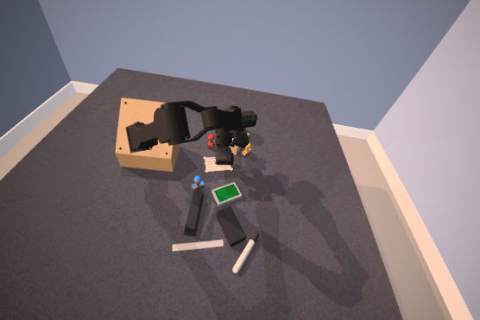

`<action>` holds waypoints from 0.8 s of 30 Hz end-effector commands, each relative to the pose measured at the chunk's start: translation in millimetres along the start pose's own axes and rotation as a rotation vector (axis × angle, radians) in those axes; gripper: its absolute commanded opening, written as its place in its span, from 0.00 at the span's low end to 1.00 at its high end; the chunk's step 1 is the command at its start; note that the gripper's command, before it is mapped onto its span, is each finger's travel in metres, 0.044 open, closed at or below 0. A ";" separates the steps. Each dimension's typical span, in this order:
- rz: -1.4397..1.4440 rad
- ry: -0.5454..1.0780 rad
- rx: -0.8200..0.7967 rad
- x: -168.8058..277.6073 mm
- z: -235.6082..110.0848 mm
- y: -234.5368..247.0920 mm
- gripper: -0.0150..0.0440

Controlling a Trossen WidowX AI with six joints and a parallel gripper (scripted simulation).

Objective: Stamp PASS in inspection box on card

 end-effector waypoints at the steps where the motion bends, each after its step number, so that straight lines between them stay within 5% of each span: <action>1: -0.007 0.001 0.005 1.2 1.3 -0.1 0.25; 24: -0.007 0.001 0.005 1.2 5.6 -0.2 0.25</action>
Point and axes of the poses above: the point midway between the two fingers, 35 mm back from their tips, its own z axis out along the fingers, its own y axis across the jaws, x = y × z, the point moved 5 cm from there along -z, back along the fingers, and after that the axes turned 5 degrees about -z, right-handed, at the moved point
